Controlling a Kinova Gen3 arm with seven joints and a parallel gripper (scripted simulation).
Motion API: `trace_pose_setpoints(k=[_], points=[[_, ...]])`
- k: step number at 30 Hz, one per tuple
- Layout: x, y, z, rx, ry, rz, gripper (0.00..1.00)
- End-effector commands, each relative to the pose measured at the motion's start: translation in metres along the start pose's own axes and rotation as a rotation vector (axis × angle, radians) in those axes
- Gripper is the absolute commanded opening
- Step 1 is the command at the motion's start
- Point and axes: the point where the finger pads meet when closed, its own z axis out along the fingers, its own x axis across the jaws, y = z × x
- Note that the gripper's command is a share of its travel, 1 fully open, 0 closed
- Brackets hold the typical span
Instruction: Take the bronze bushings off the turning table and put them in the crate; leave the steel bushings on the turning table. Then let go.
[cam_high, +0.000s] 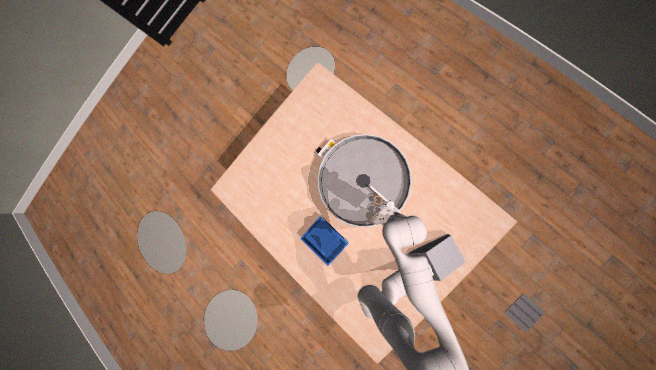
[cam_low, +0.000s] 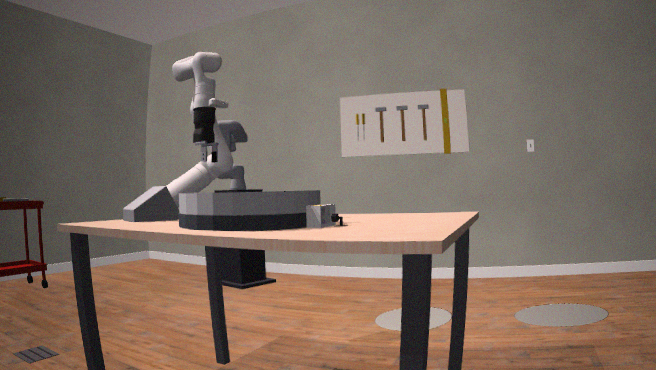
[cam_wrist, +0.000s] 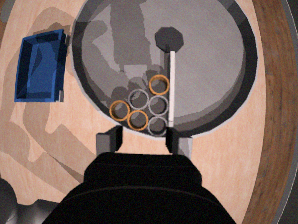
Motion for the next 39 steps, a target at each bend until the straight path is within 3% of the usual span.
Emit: trace_pose_setpoints(k=[1,6,7,11,23,28,39], points=[[0.000,0.000,0.000,0.001,0.001,0.000,1.00],[0.000,0.000,0.000,0.001,0.001,0.000,1.00],[-0.001,-0.001,0.001,0.001,0.001,-0.049,0.34],[-0.005,-0.003,0.005,0.001,0.001,-0.248,0.34],[-0.005,-0.003,0.005,0.001,0.001,-0.248,0.34],[-0.011,-0.007,0.011,0.000,0.002,-0.497,0.34],[-0.011,-0.007,0.011,0.000,0.002,-0.497,0.34]])
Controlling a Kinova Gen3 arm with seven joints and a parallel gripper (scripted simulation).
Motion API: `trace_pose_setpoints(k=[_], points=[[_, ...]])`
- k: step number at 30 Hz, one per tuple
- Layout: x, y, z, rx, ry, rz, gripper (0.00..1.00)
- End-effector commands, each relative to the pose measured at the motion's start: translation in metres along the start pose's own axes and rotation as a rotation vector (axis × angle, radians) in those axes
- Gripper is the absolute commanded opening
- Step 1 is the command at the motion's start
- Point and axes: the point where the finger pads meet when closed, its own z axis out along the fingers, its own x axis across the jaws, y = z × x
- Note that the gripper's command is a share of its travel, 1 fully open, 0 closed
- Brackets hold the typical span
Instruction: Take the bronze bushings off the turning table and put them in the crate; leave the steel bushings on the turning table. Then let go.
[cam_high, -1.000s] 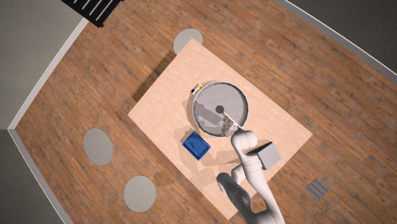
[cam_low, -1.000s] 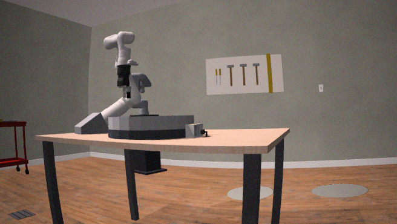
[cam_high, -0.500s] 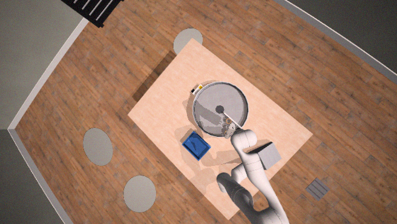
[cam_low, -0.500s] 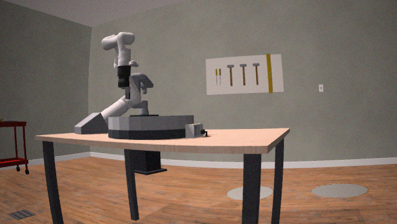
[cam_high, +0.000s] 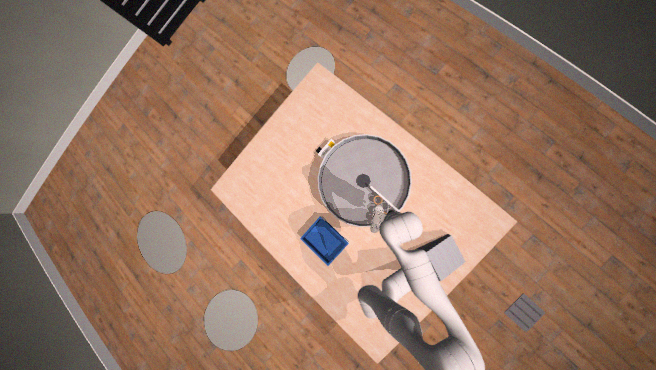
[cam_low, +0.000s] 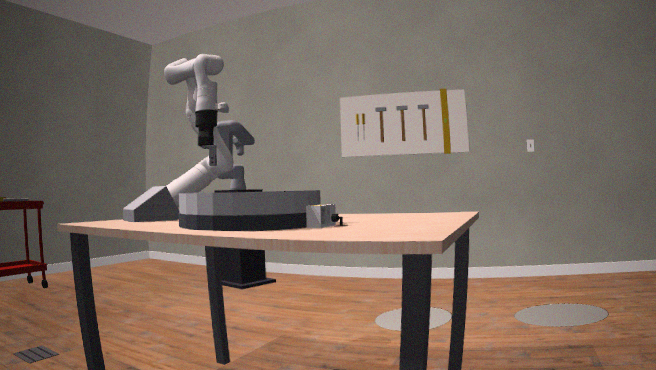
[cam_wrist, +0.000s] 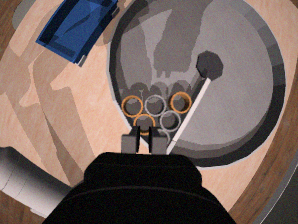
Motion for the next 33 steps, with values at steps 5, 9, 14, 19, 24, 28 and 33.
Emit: trace_pose_setpoints(k=[5,9,14,19,24,28,33], points=[[-0.003,-0.005,0.004,0.000,0.001,-0.199,0.34],[-0.003,-0.006,0.005,0.000,0.001,-0.248,0.34],[-0.003,-0.006,0.005,0.000,0.001,-0.248,0.34],[-0.004,-0.007,0.006,0.000,0.002,-0.298,0.34],[-0.007,-0.011,0.011,0.000,0.002,-0.497,0.34],[-0.007,-0.011,0.011,0.000,0.002,-0.497,0.34],[-0.007,-0.011,0.011,0.000,0.002,-0.497,0.34]])
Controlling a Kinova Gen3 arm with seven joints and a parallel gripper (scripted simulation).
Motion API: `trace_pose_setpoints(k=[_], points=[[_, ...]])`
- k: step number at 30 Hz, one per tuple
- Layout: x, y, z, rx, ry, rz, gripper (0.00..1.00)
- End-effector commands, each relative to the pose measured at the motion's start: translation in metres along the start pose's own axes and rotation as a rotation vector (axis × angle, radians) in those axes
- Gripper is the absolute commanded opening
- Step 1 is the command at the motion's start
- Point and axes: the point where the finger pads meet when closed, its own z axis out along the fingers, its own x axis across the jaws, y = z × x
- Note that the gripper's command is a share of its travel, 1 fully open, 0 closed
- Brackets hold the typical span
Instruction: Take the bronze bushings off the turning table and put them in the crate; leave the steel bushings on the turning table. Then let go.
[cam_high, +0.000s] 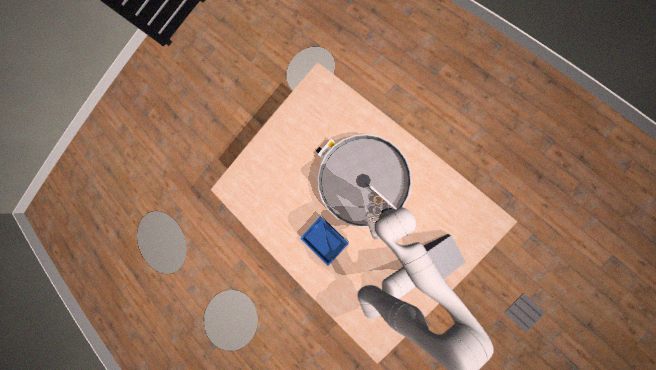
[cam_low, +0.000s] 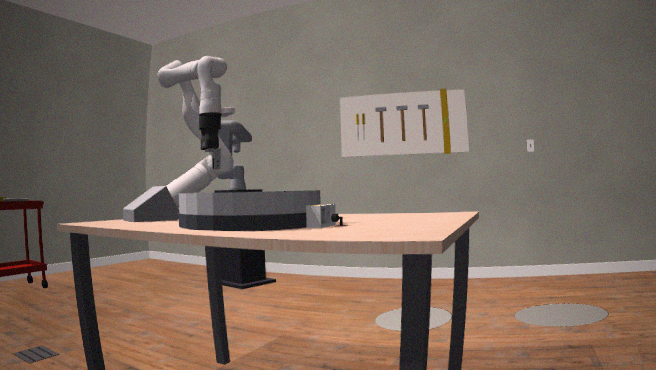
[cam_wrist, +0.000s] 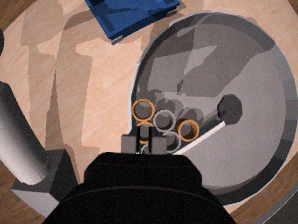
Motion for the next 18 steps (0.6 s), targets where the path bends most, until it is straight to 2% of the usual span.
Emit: trace_pose_setpoints(k=[1,2,7,18], points=[[0.0003,0.0000,-0.0003,0.000,0.001,0.000,0.34],[0.0003,0.0000,-0.0003,0.000,0.001,0.000,0.34],[-0.0002,-0.0065,0.0052,0.000,0.001,-0.249,0.34],[-0.0002,-0.0065,0.0052,0.000,0.001,-0.249,0.34]])
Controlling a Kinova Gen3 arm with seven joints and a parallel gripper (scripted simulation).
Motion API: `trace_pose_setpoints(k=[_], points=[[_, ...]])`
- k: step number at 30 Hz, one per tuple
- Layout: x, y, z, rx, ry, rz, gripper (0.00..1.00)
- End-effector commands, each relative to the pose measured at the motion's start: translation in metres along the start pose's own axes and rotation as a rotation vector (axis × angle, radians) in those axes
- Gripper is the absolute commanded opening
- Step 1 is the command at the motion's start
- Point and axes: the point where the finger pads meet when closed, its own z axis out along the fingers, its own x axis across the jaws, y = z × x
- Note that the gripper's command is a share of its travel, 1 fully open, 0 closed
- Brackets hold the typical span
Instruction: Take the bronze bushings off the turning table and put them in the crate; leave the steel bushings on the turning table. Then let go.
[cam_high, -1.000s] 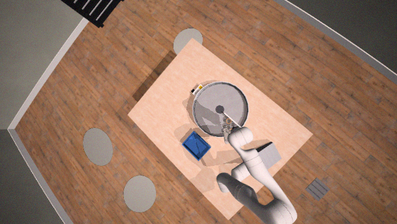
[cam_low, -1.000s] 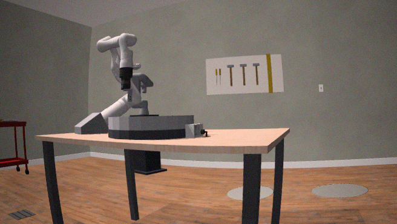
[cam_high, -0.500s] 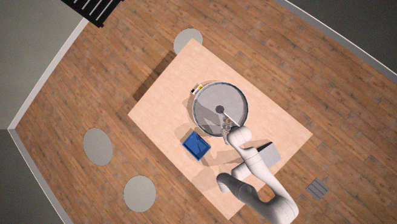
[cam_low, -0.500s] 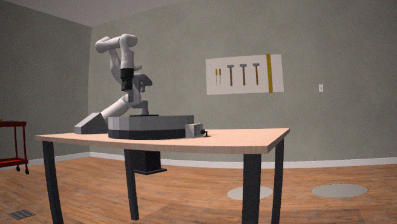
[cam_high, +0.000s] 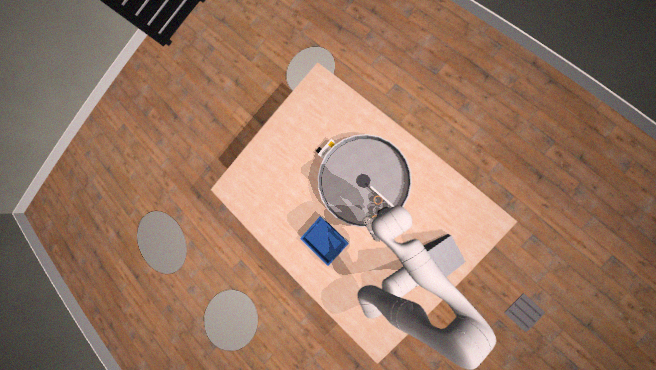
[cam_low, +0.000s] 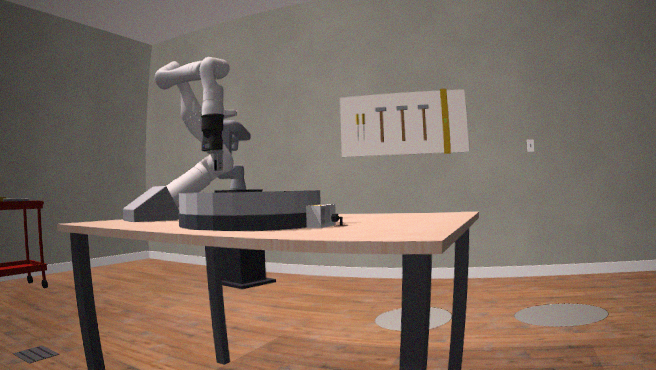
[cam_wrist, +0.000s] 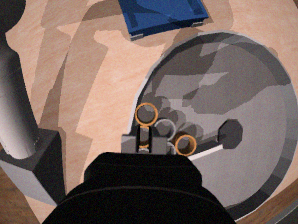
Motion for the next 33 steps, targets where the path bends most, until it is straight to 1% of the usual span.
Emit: trace_pose_setpoints(k=[1,6,18,23,33], points=[[0.000,0.000,0.000,0.000,0.001,0.000,0.34],[0.001,-0.006,0.005,-0.001,0.001,-0.248,0.34],[0.001,-0.006,0.005,-0.001,0.001,-0.248,0.34],[0.003,-0.013,0.010,-0.003,0.000,-0.496,0.34],[0.003,-0.013,0.010,-0.003,0.000,-0.496,0.34]])
